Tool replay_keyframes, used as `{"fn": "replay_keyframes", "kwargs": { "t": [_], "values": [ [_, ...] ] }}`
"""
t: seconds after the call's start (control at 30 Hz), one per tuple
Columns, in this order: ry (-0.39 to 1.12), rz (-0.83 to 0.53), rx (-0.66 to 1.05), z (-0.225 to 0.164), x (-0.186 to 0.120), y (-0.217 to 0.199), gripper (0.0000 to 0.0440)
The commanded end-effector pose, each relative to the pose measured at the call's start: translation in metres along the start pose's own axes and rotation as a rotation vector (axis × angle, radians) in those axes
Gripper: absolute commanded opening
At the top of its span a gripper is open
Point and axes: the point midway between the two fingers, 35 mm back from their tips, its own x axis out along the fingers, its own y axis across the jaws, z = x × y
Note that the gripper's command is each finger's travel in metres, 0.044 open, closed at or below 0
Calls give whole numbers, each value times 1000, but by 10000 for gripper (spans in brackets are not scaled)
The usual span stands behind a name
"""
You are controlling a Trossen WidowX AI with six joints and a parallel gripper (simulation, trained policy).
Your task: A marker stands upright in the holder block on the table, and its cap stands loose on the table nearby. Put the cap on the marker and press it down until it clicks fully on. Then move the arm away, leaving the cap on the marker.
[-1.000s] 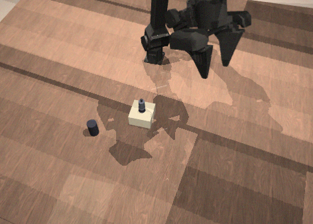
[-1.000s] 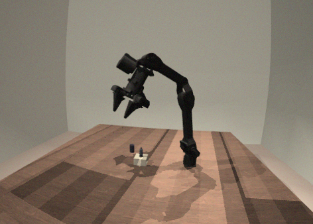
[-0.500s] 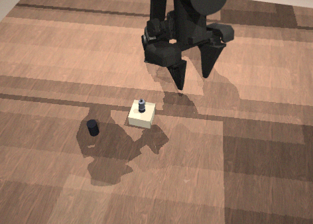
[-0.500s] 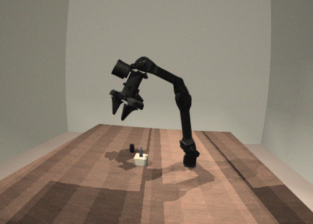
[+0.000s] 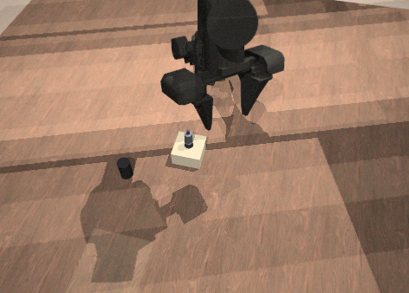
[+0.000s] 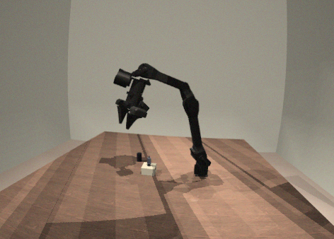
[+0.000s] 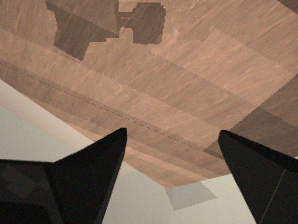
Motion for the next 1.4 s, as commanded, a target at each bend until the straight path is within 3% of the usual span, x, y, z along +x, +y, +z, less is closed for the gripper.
{"fn": "replay_keyframes", "kwargs": {
  "t": [0.0, 1.37],
  "values": [
    [-23, -7, 22, 7, 6, 9, 338],
    [-194, 4, 265, 78, 50, 99, 332]
  ]
}}
